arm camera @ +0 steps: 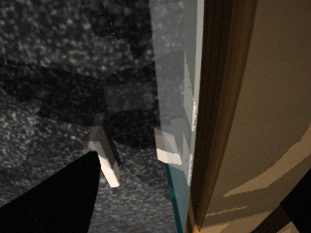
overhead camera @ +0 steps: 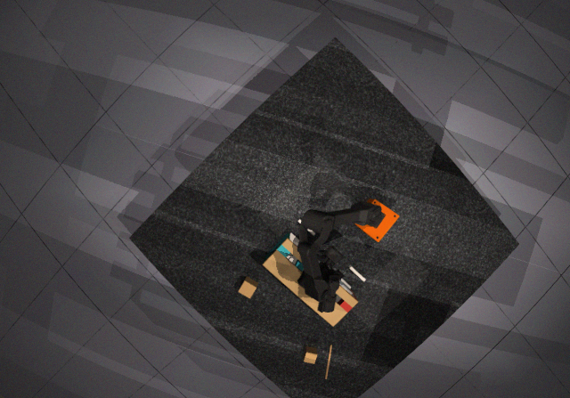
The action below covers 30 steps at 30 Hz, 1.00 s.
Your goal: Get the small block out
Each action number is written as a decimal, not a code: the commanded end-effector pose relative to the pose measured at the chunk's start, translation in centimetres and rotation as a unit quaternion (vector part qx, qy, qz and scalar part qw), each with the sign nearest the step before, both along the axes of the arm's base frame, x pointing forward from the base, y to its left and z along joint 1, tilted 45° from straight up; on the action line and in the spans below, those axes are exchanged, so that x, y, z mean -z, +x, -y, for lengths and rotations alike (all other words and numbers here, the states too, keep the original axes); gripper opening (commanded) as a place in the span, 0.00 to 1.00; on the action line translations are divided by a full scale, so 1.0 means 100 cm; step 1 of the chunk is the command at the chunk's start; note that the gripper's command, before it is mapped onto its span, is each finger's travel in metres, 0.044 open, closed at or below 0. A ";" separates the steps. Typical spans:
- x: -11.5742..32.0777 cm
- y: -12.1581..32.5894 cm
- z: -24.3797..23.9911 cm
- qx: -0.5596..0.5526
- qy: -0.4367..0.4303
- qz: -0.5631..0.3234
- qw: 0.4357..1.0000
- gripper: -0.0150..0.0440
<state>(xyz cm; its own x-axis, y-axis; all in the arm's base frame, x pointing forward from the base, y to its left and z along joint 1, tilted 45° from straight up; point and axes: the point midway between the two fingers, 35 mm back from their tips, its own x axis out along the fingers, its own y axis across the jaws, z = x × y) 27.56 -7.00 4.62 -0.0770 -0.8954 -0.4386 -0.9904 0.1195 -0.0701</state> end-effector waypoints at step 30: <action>-0.007 -0.002 0.008 0.001 -0.001 -0.001 1.000 0.93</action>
<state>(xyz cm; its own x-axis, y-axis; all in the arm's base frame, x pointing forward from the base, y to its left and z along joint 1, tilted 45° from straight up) 27.41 -7.67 5.74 -0.0637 -0.8928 -0.4459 -0.9920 0.1055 -0.0694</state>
